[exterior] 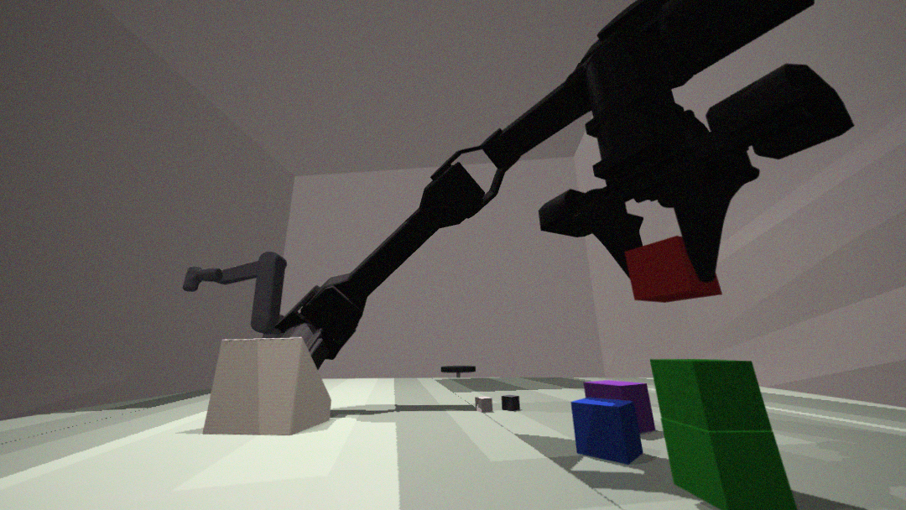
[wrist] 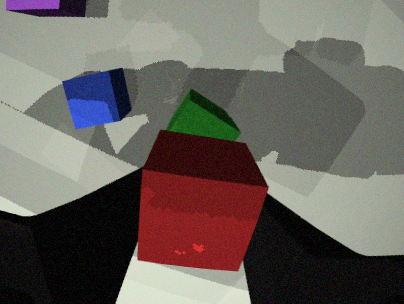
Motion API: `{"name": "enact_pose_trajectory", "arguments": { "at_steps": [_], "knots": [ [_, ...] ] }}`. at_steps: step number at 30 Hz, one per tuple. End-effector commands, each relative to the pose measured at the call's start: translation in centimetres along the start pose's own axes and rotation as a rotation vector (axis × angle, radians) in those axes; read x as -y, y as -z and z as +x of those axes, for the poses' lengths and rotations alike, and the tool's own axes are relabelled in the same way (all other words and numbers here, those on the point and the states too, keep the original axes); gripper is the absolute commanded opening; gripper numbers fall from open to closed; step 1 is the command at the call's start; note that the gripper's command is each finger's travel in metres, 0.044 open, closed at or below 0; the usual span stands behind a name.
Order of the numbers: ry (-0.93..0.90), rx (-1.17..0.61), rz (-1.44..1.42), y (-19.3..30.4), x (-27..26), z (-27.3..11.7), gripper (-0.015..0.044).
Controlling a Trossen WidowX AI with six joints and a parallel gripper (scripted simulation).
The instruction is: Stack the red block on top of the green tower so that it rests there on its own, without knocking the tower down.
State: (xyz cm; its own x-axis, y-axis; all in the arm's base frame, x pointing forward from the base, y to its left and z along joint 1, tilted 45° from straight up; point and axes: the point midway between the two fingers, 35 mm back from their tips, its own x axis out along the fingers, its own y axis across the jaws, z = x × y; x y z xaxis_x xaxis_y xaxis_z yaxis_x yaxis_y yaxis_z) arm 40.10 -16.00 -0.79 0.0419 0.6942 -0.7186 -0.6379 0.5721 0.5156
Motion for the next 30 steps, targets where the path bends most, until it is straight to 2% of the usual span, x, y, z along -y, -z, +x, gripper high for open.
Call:
{"name": "enact_pose_trajectory", "arguments": {
  "at_steps": [1, 17, 30],
  "knots": [
    [-0.019, -0.015, -0.035, -0.1, 0.2, 1.1, 0.0],
    [-0.019, -0.014, -0.035, 0.0, 0.1, 4.1, 0.0],
    [-0.019, -0.014, -0.035, 0.0, 0.1, 4.2, 0.0]
  ]
}}
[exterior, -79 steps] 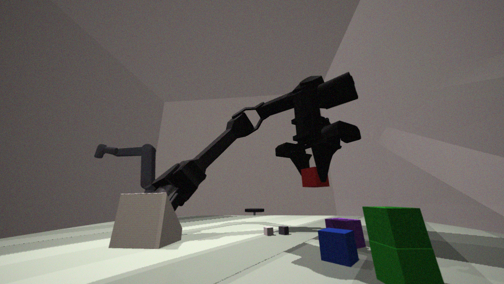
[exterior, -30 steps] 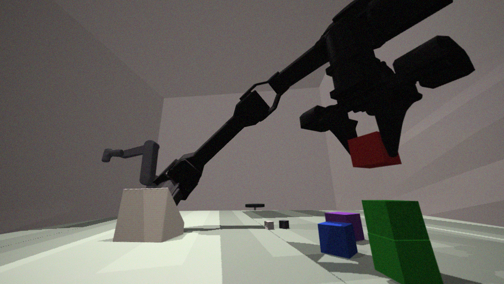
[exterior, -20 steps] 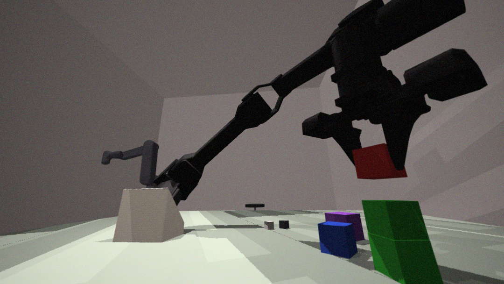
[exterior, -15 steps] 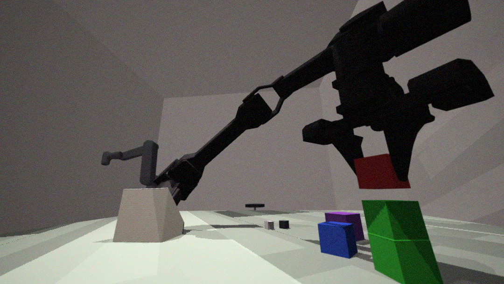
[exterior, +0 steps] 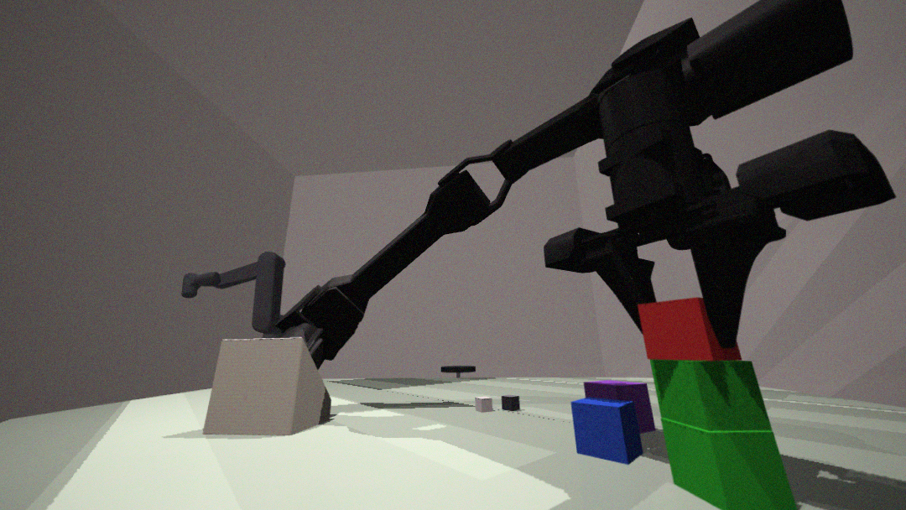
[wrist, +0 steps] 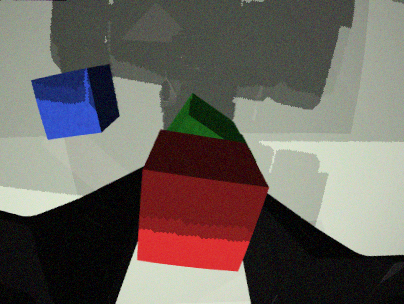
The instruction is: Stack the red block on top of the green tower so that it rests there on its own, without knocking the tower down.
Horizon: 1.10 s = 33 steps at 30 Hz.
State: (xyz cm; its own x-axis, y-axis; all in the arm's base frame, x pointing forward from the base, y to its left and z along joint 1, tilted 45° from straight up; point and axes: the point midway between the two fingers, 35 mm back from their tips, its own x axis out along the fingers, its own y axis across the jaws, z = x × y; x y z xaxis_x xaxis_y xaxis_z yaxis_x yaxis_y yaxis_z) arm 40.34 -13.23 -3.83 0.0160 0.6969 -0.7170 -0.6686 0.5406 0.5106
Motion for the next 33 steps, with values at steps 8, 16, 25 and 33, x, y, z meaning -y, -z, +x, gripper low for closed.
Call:
{"name": "enact_pose_trajectory", "arguments": {
  "at_steps": [8, 16, 25, 33],
  "knots": [
    [0.0, 0.004, 0.005, -0.05, -0.01, 0.06, 0.0],
    [0.0, 0.0, 0.0, 0.0, 0.0, 0.04, 0.0131],
    [0.0, 0.0, 0.0, 0.0, 0.0, 0.04, 0.0367],
    [0.0, 0.0, 0.0, 0.0, 0.0, 0.04, 0.044]
  ]
}}
